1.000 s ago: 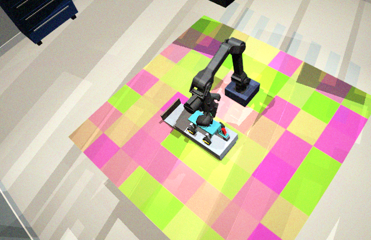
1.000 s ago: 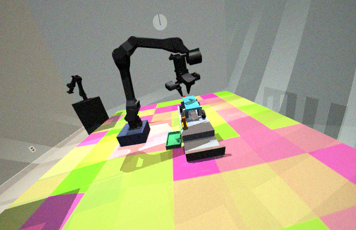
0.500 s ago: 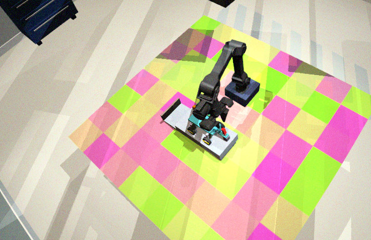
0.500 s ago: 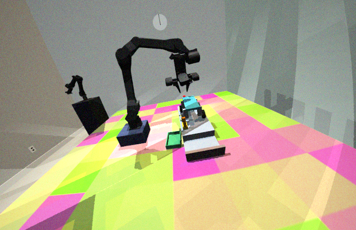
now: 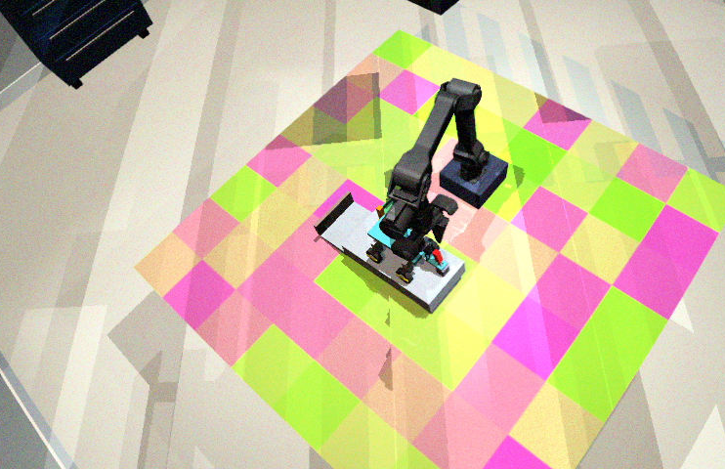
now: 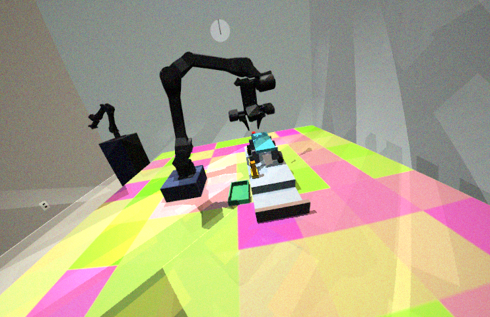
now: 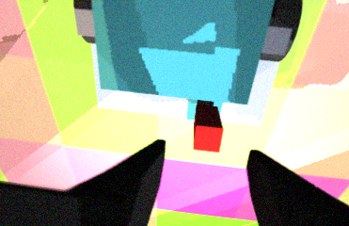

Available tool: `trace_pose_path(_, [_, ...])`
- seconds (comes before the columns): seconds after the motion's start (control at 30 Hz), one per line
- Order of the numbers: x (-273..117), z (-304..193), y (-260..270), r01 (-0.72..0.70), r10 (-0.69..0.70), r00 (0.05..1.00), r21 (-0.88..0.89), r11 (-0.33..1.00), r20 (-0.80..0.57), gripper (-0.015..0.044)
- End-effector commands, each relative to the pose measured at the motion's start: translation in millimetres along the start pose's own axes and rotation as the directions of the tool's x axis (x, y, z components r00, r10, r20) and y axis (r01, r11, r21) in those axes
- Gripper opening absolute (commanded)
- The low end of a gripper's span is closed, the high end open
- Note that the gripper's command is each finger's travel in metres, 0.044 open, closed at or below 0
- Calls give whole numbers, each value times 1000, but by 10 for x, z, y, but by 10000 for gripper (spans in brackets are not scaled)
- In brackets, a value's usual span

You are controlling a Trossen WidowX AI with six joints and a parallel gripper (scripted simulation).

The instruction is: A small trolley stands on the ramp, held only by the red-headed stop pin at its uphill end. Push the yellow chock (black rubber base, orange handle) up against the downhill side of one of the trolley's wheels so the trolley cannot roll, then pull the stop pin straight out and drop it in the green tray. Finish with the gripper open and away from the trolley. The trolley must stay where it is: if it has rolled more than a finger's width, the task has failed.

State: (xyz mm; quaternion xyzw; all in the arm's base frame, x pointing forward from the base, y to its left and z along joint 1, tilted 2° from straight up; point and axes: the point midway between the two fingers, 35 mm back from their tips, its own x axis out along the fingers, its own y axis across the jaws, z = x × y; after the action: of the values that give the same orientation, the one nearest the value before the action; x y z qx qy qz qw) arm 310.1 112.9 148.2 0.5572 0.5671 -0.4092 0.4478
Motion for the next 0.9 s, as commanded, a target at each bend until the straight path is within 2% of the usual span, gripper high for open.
trace_pose_path(0.0, [79,-1,-10,5,-5,1000,6,1000,-2,190])
trace_pose_path(0.87, [380,-6,-2,5,-5,1000,6,1000,-3,190])
